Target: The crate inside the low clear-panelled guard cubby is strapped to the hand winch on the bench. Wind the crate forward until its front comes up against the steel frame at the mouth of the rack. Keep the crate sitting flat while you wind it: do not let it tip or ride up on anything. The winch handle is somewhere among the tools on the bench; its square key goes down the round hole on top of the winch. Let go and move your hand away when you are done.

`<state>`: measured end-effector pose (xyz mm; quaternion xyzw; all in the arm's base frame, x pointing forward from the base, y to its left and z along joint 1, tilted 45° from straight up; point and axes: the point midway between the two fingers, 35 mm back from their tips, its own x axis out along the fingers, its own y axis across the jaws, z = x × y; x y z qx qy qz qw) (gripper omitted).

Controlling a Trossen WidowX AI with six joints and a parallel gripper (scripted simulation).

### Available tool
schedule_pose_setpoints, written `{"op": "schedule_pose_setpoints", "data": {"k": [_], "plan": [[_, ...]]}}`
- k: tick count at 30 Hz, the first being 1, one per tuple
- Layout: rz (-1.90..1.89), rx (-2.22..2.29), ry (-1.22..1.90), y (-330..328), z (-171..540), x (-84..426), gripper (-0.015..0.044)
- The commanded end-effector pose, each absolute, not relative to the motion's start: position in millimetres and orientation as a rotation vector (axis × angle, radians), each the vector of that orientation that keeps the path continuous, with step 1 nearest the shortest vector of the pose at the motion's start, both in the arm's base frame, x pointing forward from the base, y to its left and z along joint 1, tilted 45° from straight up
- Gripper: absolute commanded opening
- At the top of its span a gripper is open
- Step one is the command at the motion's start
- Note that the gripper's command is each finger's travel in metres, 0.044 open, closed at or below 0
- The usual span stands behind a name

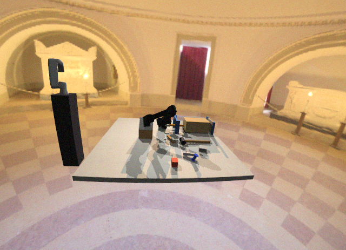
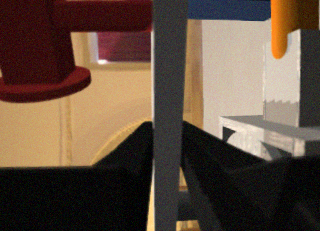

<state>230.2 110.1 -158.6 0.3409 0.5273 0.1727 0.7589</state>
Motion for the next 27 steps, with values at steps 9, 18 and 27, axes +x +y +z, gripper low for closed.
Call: {"op": "schedule_pose_setpoints", "data": {"k": [9, 18, 27], "plan": [[0.375, 0.742, 1.148, 108.9, -160.8, 230.6, 0.0000], [0.374, 0.742, 1.148, 108.0, -161.7, 230.7, 0.0000], [0.374, 0.742, 1.146, 107.0, -162.6, 230.6, 0.0000]]}}
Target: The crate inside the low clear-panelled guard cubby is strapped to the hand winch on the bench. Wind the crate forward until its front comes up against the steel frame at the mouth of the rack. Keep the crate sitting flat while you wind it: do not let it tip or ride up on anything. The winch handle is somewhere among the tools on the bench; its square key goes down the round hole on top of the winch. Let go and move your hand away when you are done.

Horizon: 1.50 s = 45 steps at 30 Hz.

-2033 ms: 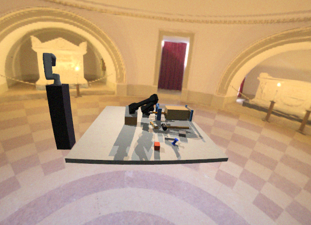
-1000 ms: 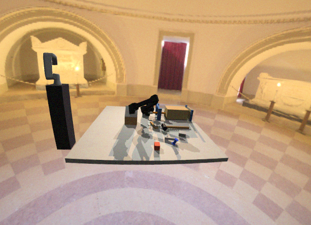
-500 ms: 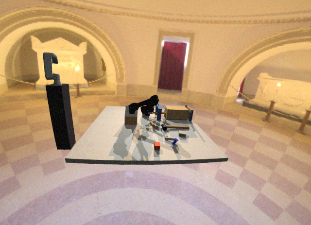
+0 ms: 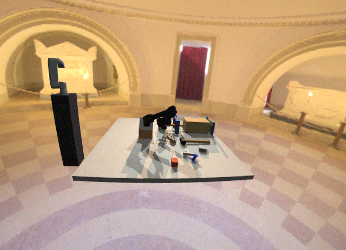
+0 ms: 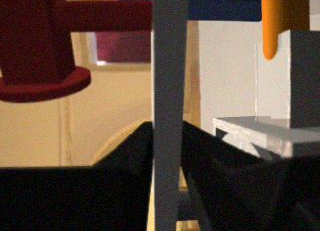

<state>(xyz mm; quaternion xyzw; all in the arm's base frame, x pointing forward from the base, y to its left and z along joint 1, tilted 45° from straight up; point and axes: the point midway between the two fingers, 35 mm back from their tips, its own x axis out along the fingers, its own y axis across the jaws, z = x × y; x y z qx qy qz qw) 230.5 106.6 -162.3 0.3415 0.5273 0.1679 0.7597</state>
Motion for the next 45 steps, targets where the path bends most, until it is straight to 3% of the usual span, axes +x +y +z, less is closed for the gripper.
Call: {"op": "schedule_pose_setpoints", "data": {"k": [1, 44, 45], "plan": [[0.374, 0.742, 1.146, 106.9, -162.7, 230.6, 0.0000], [0.367, 0.744, 1.133, 99.0, -169.2, 229.0, 0.0000], [0.358, 0.744, 1.135, 98.9, -168.3, 229.5, 0.0026]]}}
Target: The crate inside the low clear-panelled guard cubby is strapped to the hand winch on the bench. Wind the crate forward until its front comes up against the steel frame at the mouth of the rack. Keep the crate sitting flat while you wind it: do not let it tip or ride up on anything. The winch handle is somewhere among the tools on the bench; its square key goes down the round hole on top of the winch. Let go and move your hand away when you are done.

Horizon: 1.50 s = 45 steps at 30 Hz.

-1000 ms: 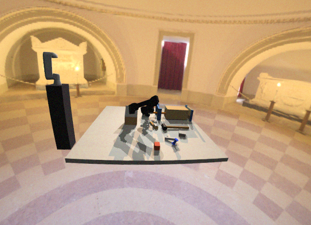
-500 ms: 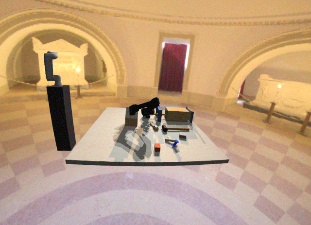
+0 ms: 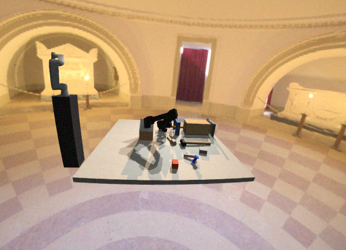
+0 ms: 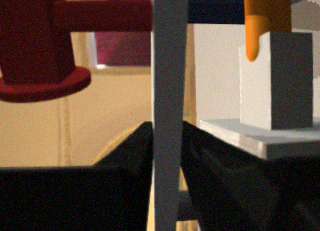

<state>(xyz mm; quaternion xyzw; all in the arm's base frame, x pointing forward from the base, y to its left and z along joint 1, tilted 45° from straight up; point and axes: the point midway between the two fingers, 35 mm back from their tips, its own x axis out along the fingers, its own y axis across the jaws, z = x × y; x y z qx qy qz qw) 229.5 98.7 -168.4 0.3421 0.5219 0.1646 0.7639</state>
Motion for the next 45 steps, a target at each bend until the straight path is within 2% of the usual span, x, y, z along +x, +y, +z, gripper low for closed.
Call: {"op": "schedule_pose_setpoints", "data": {"k": [1, 8, 45], "plan": [[0.358, 0.744, 1.135, 98.9, -168.3, 229.5, 0.0052], [0.358, 0.744, 1.135, 98.9, -168.3, 229.5, 0.0236], [0.358, 0.744, 1.135, 98.9, -168.3, 229.5, 0.0240]]}}
